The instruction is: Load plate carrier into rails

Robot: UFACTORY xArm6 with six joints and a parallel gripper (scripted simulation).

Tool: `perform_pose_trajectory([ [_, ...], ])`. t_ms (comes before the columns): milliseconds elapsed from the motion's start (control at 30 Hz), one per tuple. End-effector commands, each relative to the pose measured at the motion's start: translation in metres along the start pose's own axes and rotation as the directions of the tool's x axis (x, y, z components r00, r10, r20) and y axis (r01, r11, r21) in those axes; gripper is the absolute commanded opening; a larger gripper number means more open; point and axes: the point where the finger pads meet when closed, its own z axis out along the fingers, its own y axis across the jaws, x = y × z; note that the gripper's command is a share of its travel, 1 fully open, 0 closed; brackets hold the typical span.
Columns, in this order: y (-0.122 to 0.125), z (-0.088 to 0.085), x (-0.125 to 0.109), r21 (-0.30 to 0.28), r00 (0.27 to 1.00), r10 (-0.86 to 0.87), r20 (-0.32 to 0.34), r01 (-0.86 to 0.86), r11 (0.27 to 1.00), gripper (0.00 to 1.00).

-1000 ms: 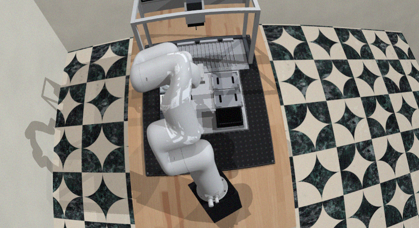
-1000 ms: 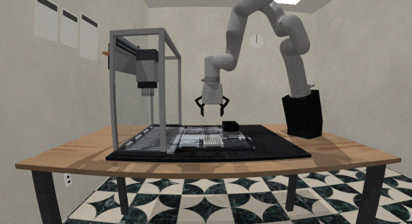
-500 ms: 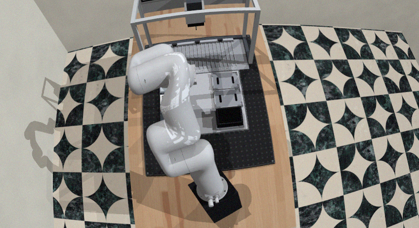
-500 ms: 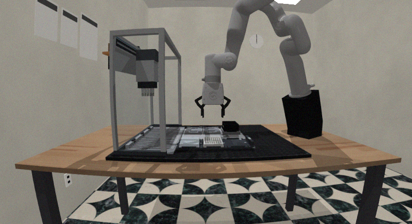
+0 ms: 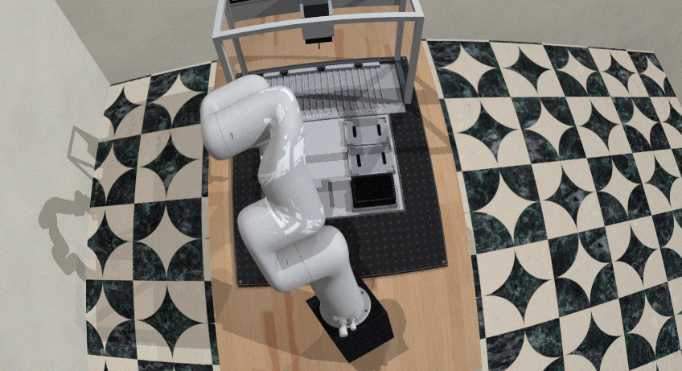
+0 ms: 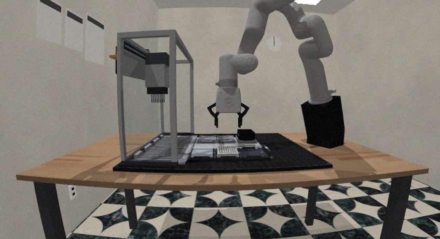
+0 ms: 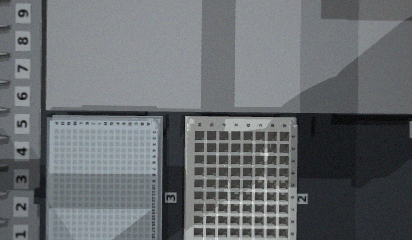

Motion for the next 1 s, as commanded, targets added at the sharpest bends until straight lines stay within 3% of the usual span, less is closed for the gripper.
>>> perform_pose_trajectory([
  [0, -0.002, 0.0, -0.028, 0.001, 1.0, 0.002, -0.014, -0.002, 1.0, 1.0],
  [500, -0.002, 0.001, -0.093, 0.001, 1.0, 0.002, -0.013, -0.002, 1.0, 1.0],
  [967, -0.002, 0.001, -0.095, 0.001, 1.0, 0.002, -0.013, -0.002, 1.0, 1.0],
])
